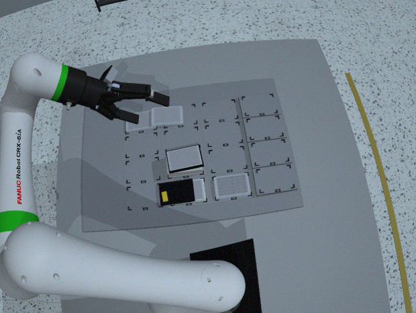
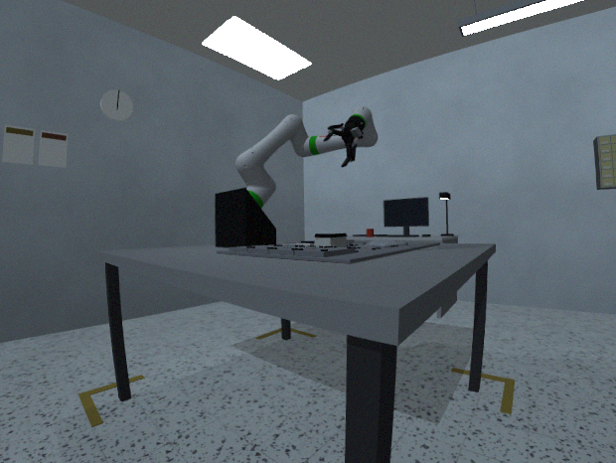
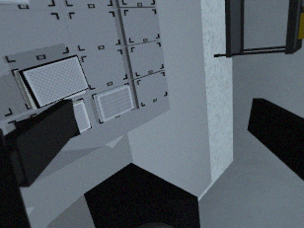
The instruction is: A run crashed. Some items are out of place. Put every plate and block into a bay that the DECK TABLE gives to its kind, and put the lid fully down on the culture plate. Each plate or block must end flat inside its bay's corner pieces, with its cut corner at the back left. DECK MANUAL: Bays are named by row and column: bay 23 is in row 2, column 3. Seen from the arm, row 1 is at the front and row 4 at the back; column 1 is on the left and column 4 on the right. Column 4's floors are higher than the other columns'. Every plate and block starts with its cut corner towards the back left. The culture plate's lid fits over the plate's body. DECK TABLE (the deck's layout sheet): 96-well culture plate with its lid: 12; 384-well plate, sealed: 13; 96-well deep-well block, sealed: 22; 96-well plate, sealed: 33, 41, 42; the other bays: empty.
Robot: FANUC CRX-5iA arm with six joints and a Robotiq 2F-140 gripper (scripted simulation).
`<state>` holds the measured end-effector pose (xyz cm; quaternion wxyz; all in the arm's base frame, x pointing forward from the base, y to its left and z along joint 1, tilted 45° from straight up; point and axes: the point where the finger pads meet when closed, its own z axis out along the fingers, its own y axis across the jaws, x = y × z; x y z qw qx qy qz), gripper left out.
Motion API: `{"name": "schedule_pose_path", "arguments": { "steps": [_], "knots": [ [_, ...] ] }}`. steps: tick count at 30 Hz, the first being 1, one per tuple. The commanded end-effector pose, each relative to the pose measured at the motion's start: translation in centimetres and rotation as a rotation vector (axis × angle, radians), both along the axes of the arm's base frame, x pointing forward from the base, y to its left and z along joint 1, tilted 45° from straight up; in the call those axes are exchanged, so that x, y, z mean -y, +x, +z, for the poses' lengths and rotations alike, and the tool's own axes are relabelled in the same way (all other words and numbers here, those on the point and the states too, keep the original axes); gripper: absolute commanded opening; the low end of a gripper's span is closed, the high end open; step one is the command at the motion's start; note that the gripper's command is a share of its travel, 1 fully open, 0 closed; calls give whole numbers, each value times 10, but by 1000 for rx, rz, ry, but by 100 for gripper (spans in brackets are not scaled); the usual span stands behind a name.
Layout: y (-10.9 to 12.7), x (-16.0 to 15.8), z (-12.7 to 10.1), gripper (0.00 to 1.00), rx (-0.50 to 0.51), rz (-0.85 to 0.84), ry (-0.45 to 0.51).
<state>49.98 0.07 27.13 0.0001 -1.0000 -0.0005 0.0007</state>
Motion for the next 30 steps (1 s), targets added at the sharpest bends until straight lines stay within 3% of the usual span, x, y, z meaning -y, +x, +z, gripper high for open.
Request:
{"name": "schedule_pose_path", "arguments": {
  "steps": [1, 17, 18, 30],
  "knots": [
    [0, 1, 1, 100, 1, -1, 0],
    [0, 1, 1, 100, 1, -1, 0],
    [1, -1, -4, 70, -10, -28, 15],
    [8, -19, -58, 70, -100, -230, 129]
  ]
}}
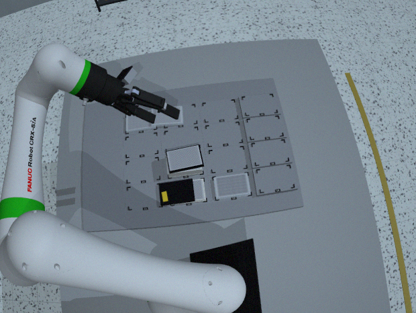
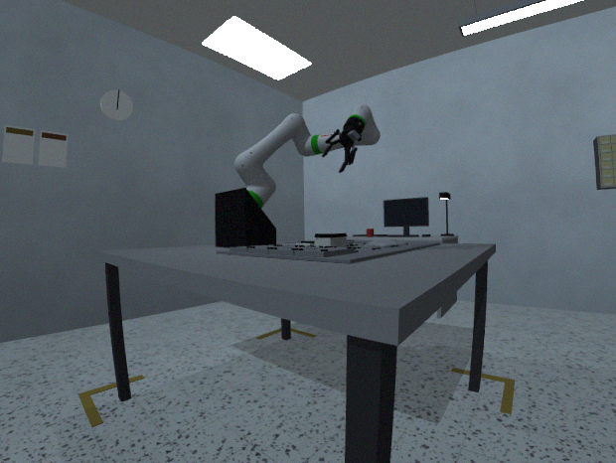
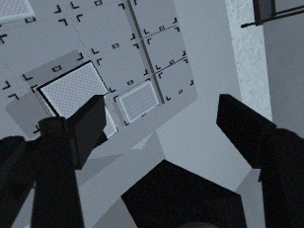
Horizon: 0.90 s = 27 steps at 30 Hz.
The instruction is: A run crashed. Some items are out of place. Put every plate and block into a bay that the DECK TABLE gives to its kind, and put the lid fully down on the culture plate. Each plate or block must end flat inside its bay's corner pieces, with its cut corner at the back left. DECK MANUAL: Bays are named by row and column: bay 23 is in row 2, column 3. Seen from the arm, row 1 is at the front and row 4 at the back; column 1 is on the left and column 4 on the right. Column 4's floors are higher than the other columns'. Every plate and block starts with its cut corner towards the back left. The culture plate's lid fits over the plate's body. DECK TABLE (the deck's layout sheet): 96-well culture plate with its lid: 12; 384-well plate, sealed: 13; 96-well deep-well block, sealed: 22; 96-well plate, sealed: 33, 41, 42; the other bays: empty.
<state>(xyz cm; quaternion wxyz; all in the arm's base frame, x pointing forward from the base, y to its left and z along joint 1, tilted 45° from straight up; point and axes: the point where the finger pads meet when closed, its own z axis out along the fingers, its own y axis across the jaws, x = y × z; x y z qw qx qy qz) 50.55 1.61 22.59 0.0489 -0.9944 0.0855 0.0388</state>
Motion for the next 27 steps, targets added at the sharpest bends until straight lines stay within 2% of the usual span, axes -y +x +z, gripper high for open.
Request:
{"name": "schedule_pose_path", "arguments": {
  "steps": [1, 4, 8, 12, 18, 21, 27],
  "knots": [
    [3, -6, -18, 70, -24, -58, 32],
    [3, -7, -22, 70, -24, -58, 32],
    [5, -14, -41, 70, -75, -168, 87],
    [7, -20, -58, 70, -81, -180, 94],
    [9, -31, -86, 70, -141, -308, 154],
    [9, -32, -89, 70, -141, -308, 154],
    [12, -43, -117, 70, -205, -440, 212]
  ]
}}
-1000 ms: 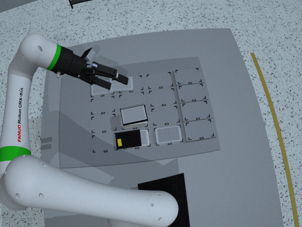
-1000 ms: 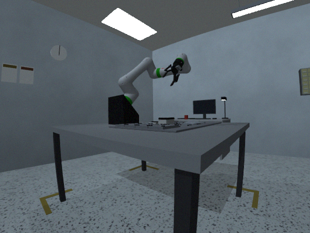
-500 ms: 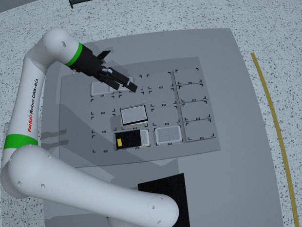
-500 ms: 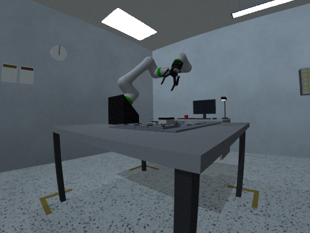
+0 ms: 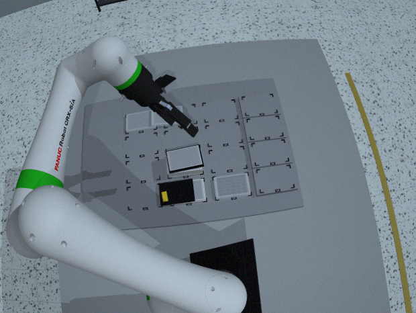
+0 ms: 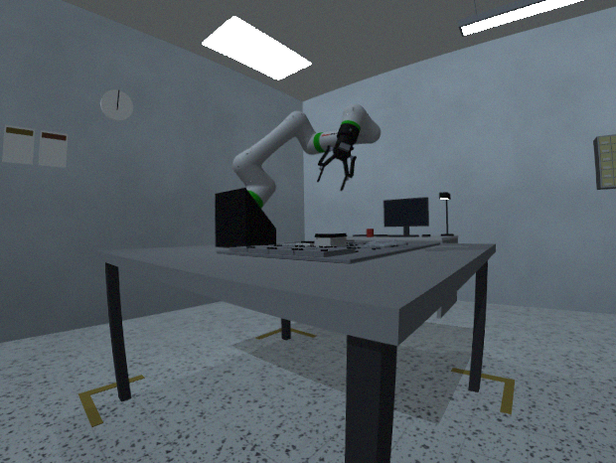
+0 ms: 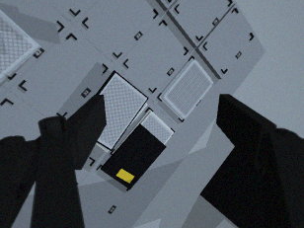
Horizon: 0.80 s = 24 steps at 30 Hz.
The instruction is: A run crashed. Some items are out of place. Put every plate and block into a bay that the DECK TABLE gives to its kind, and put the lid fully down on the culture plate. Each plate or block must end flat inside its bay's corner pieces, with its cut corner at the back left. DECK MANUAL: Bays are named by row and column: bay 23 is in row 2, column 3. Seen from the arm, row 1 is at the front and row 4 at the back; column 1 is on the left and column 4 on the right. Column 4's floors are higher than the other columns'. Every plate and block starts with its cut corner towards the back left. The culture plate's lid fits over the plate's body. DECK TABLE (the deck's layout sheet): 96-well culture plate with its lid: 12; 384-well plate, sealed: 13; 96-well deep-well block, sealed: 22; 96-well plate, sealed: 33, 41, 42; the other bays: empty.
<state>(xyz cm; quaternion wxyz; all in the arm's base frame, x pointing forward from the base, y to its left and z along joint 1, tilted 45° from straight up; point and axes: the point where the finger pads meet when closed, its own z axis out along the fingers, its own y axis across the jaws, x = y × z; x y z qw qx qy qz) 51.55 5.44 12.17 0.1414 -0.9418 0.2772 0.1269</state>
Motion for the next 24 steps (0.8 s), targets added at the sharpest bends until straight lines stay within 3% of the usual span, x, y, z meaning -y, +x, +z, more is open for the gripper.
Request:
{"name": "schedule_pose_path", "arguments": {
  "steps": [1, 24],
  "knots": [
    [2, -5, -15, 70, -21, -47, 21],
    [15, -40, -103, 70, -271, -516, 208]
  ]
}}
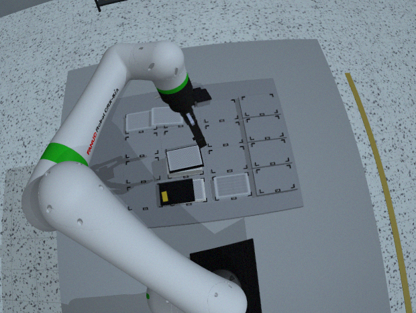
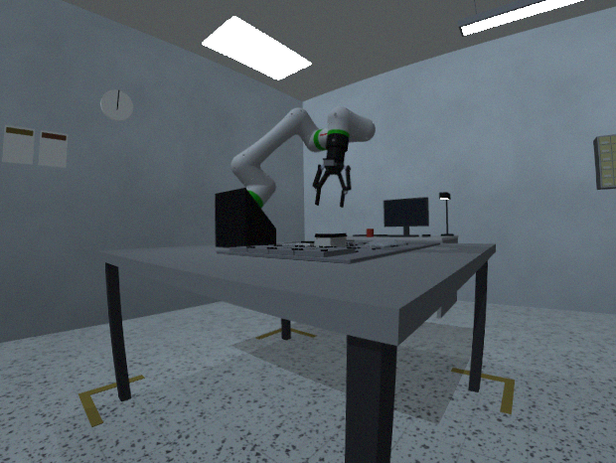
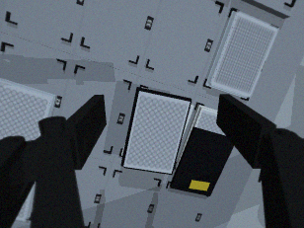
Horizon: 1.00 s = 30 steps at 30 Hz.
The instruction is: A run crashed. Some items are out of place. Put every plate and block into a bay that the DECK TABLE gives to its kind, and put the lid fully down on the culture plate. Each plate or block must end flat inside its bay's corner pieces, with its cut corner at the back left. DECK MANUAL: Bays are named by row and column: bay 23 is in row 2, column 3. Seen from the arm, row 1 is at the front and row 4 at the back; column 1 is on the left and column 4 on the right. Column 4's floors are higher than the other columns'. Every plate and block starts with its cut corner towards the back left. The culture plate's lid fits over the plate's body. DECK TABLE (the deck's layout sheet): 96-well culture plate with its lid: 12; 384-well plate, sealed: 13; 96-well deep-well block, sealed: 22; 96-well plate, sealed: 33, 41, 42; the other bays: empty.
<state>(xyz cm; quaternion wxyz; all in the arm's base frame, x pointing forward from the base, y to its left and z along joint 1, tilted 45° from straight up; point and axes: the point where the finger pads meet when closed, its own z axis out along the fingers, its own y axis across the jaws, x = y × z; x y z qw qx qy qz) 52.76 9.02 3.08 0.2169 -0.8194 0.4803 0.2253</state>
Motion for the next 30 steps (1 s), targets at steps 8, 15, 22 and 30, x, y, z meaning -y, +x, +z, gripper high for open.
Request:
{"name": "schedule_pose_path", "arguments": {
  "steps": [8, 15, 22, 30],
  "knots": [
    [10, -12, -36, 70, -133, -232, 88],
    [13, -16, -47, 70, -172, -298, 114],
    [13, -16, -47, 70, -172, -298, 114],
    [9, -16, -47, 100, -172, -298, 114]
  ]
}}
